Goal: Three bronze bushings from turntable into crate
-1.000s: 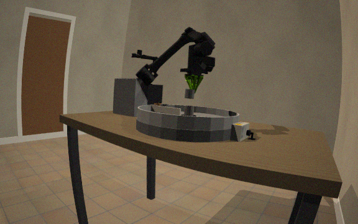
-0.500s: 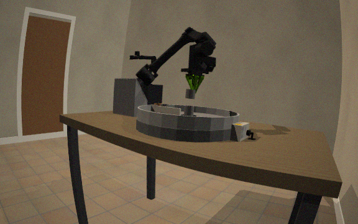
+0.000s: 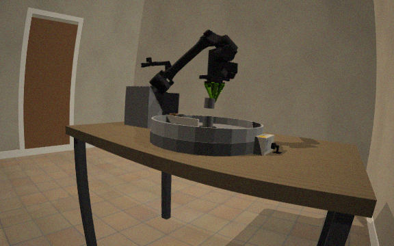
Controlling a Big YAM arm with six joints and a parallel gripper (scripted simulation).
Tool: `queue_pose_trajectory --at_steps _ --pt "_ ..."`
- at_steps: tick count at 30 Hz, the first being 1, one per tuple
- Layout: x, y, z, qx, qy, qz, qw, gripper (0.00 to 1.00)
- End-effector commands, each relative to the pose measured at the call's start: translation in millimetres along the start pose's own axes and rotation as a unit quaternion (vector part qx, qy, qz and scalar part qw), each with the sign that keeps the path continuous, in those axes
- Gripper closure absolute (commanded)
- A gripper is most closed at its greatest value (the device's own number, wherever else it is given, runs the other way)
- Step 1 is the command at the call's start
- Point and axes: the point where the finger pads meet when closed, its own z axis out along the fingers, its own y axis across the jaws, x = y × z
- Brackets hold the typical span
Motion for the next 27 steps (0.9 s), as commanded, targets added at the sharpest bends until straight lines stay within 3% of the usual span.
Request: queue_pose_trajectory --at_steps 1,9,11,18,21,23,27 --pt "-9 0 -9.3 -0.001 -0.011 0.002 1.0 1.0" --pt "-8 0 -7.2 -0.001 -0.01 0.002 1.0 1.0" --pt "0 0 15.3 0.0 0.005 0.003 1.0 1.0" --pt "1 -1 32.4 0.0 0.005 0.003 1.0 1.0" --pt "-12 -11 11.6 -0.004 -0.018 0.008 1.0 1.0" --pt "-11 -3 3.4 -0.003 -0.022 0.004 1.0 1.0" --pt "-10 6 11.6 0.001 -0.014 -0.007 1.0 1.0"
